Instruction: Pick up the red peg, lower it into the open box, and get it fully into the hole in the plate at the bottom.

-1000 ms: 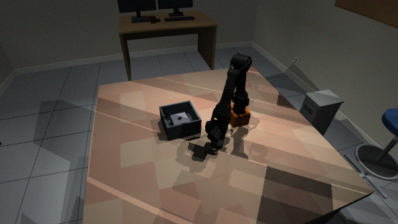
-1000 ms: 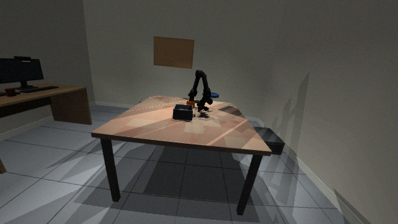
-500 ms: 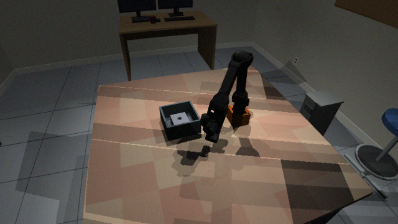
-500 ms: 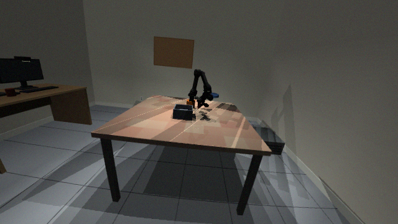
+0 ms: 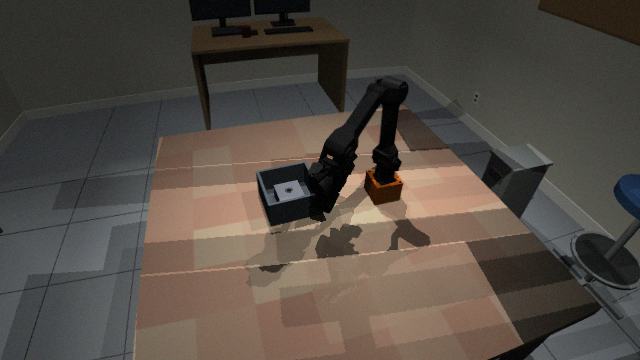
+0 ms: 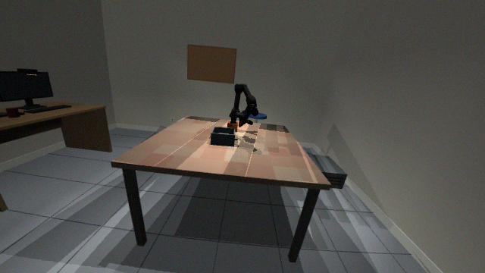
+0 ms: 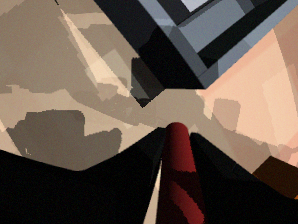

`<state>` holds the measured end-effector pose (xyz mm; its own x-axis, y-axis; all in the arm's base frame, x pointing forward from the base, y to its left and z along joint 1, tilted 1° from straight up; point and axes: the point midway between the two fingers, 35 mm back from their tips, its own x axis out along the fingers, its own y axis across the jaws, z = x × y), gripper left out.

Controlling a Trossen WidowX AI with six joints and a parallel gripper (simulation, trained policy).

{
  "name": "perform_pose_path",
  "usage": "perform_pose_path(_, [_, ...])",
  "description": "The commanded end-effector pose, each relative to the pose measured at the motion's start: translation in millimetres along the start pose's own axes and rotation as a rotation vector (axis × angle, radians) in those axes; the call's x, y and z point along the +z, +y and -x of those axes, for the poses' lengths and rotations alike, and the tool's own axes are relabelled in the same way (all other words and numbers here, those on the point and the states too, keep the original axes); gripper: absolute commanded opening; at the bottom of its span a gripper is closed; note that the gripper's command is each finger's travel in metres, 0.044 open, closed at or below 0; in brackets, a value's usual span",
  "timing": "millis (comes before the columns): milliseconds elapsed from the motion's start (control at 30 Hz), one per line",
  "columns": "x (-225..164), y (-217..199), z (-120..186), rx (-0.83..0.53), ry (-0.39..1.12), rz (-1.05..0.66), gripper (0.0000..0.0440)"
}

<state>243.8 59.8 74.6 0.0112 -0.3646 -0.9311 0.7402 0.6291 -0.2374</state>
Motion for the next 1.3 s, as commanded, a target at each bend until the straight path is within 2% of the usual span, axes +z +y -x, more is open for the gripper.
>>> perform_pose_path(0, [19, -3, 3, 0.0, -0.016, -0.043, 0.0])
perform_pose_path(300, [64, -9, -1, 0.009, -0.035, -0.145, 0.0])
perform_pose_path(633, [110, -16, -24, 0.02, -0.036, -0.199, 0.0])
perform_pose_path(1000, [145, -17, -57, 0.065, -0.004, -0.168, 0.0])
perform_pose_path(1267, [150, -12, -83, 0.104, 0.037, -0.095, 0.0007])
